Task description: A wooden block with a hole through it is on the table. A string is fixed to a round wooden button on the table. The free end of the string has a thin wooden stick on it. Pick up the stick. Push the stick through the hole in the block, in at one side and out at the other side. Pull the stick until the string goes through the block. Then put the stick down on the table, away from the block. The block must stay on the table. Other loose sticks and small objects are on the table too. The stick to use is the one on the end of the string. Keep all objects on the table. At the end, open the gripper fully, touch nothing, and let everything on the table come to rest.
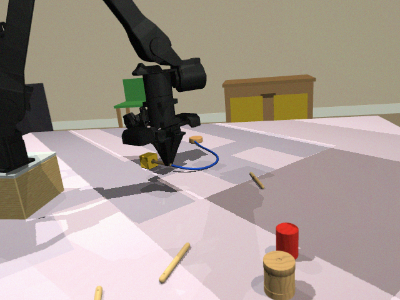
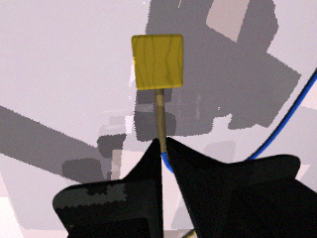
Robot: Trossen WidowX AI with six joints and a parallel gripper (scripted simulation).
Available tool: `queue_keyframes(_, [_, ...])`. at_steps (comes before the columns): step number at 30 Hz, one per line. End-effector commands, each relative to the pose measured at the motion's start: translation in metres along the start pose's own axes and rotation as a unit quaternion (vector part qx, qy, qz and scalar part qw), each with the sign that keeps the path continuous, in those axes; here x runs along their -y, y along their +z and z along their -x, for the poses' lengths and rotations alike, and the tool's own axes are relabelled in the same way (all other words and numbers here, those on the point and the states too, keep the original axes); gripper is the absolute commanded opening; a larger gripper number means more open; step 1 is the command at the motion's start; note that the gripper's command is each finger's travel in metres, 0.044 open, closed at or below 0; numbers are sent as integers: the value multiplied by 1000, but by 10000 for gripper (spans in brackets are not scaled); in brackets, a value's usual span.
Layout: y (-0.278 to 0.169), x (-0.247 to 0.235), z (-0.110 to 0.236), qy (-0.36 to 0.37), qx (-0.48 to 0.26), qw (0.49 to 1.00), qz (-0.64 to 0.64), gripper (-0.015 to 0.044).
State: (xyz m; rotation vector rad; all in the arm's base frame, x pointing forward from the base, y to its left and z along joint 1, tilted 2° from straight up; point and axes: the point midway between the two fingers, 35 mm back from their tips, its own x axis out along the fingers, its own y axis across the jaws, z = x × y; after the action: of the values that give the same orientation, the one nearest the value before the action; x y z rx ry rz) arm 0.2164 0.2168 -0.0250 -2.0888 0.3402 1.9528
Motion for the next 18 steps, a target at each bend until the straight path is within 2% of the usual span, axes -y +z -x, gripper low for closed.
queue_keyframes(1, [6,-3,-1,4,-1,1000,-2,0])
queue_keyframes(18, [27,-3,-1,4,0,1000,-2,0])
